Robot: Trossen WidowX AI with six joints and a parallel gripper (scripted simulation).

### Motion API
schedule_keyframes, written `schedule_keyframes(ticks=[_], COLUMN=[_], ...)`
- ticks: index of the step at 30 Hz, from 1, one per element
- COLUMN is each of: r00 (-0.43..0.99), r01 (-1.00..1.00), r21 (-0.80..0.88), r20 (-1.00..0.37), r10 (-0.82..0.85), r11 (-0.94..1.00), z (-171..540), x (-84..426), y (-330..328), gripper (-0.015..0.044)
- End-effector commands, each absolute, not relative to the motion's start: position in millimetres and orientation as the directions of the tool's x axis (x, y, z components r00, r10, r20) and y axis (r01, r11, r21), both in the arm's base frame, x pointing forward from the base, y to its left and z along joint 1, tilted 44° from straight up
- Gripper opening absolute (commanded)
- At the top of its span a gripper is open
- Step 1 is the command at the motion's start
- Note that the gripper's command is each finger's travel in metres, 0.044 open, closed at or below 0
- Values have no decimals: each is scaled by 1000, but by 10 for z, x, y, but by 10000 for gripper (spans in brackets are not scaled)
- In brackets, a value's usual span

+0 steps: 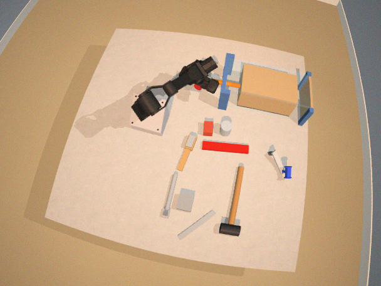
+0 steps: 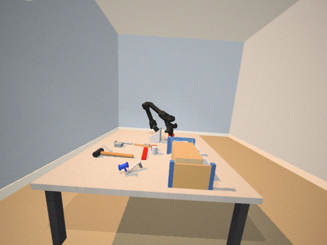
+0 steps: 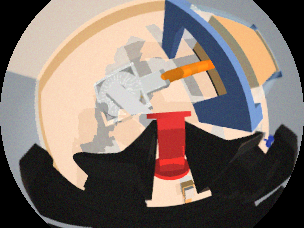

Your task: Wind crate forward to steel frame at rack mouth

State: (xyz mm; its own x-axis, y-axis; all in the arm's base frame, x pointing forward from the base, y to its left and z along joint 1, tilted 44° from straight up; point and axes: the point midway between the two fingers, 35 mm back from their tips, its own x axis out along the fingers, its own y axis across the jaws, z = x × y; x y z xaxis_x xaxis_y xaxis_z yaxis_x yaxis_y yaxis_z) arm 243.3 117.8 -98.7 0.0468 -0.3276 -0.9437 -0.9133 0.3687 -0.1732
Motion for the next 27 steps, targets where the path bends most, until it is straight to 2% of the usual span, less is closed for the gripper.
schedule_keyframes(ticks=[1, 27], r00=[64, 66], r01=[-911, -911], r21=[-189, -191], r20=[-942, -943], r10=[-329, -327], r11=[366, 366], z=[-1031, -1234], x=[2553, 2840], y=[1203, 1390], gripper=[0, 0])
